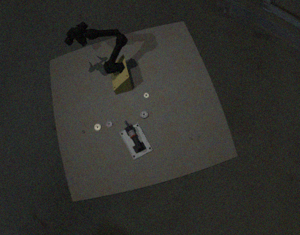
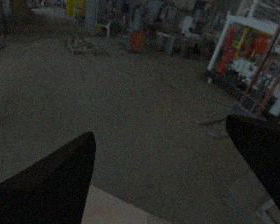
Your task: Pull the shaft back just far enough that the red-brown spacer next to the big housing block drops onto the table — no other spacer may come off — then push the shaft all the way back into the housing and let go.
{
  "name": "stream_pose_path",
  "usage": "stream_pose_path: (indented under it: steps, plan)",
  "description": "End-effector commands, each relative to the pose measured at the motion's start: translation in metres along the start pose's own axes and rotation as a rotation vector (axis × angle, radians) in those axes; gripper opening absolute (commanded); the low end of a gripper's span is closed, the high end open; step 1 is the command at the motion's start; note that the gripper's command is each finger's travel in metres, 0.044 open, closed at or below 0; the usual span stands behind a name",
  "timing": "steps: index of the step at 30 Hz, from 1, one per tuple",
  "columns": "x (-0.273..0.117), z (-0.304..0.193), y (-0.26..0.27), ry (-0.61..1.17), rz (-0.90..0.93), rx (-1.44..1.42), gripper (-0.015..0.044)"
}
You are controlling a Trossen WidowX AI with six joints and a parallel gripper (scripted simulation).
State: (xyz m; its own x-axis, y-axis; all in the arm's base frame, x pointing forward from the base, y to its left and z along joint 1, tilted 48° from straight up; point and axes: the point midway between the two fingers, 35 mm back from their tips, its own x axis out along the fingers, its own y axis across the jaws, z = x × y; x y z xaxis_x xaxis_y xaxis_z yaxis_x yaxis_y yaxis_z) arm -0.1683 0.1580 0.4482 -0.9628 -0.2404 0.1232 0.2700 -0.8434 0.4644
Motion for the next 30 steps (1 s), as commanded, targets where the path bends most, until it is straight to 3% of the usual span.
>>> stream_pose_path:
  steps: [1, 8, 16, 23, 30]
  plan:
    - [0.0, 0.0, 0.002, -0.001, 0.006, -0.001, 0.0426]
    - [0.017, -0.015, 0.097, 0.041, 0.195, 0.079, 0.044]
    - [0.015, -0.063, 0.217, 0.179, 0.417, 0.234, 0.044]
    - [-0.014, -0.125, 0.308, 0.363, 0.588, 0.366, 0.044]
    - [-0.068, -0.197, 0.376, 0.603, 0.72, 0.485, 0.044]
